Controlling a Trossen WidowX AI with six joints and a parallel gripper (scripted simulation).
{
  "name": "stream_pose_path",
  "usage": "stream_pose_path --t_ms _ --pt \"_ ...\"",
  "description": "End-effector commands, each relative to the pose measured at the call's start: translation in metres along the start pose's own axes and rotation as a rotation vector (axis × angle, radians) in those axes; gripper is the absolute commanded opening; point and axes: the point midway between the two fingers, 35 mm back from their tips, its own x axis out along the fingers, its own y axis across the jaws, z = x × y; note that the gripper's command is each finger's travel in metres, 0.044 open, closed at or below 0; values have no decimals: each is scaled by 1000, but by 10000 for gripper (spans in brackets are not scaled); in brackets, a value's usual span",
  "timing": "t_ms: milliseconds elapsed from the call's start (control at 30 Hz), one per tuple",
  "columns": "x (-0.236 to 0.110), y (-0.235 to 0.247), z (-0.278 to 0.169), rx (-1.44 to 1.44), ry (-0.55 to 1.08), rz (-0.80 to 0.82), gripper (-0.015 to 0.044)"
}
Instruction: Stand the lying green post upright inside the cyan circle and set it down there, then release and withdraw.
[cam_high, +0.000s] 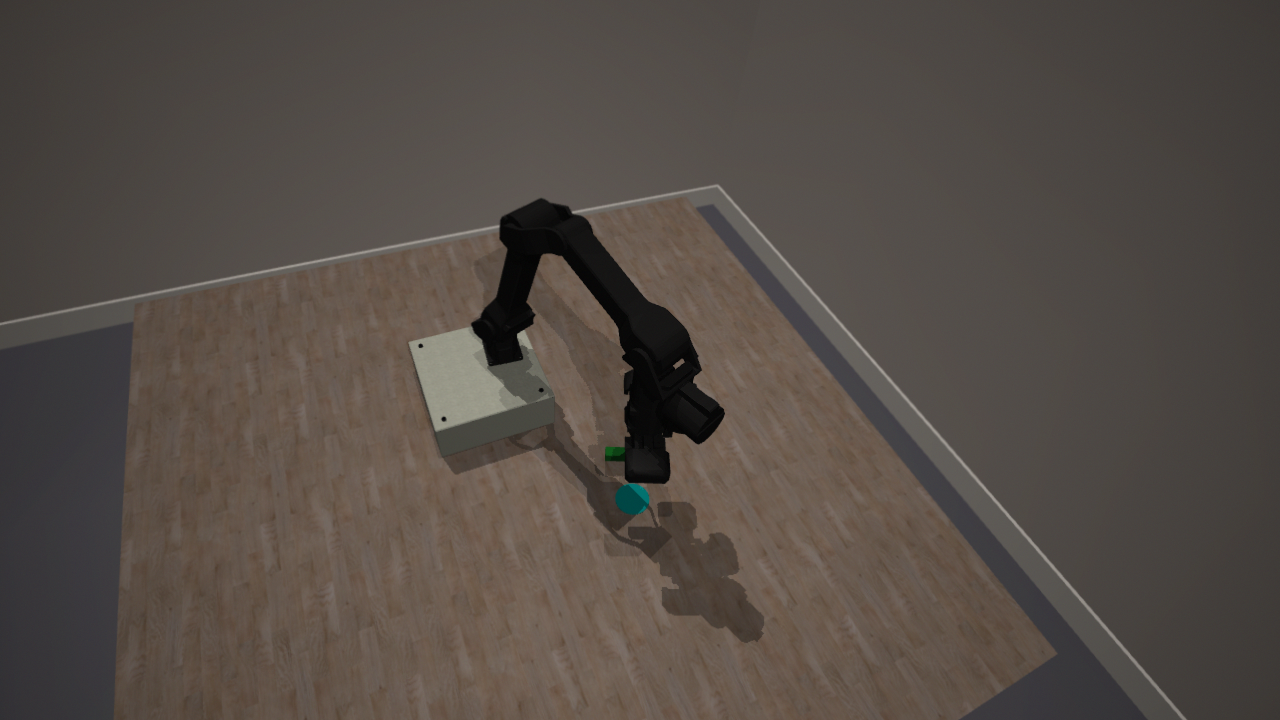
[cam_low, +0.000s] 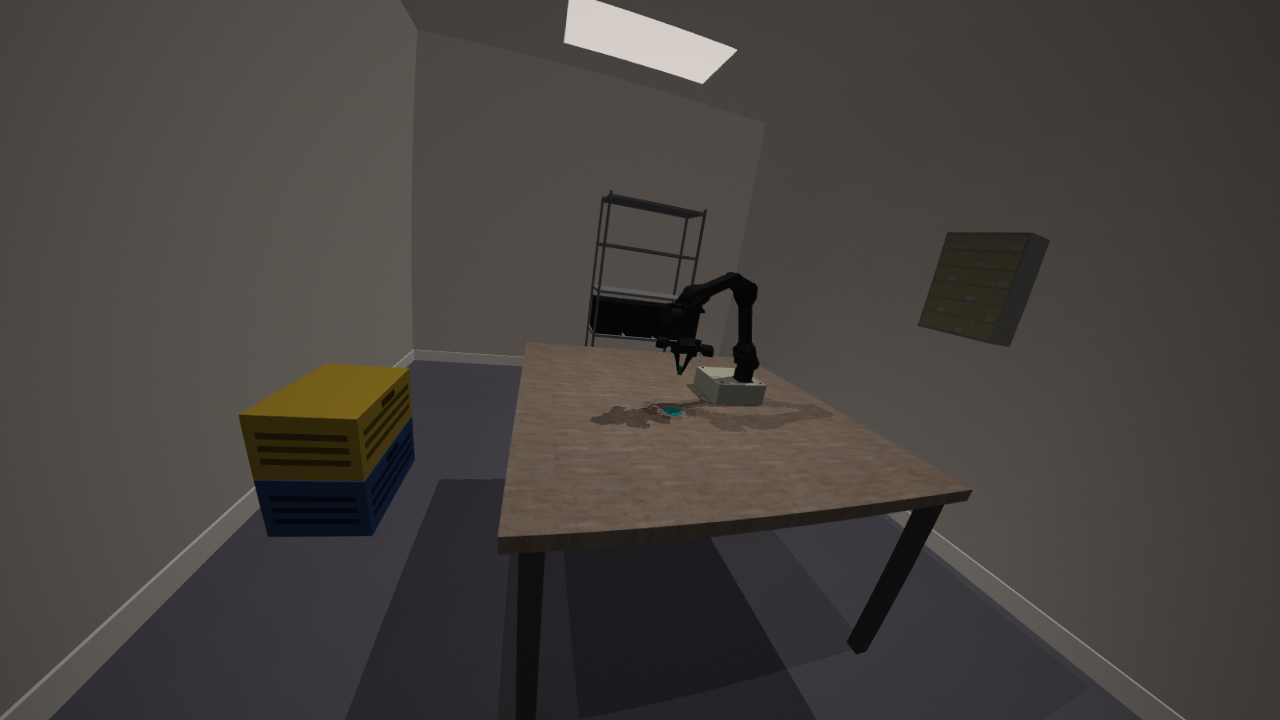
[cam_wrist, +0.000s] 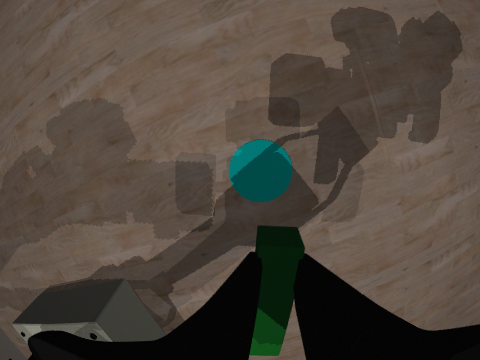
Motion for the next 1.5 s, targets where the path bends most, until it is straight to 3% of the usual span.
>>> stream_pose_path --t_ms 0,1467 --pt "1 0 2 -21 5 2 23" --pt "36 -26 26 128 -309 11 23"
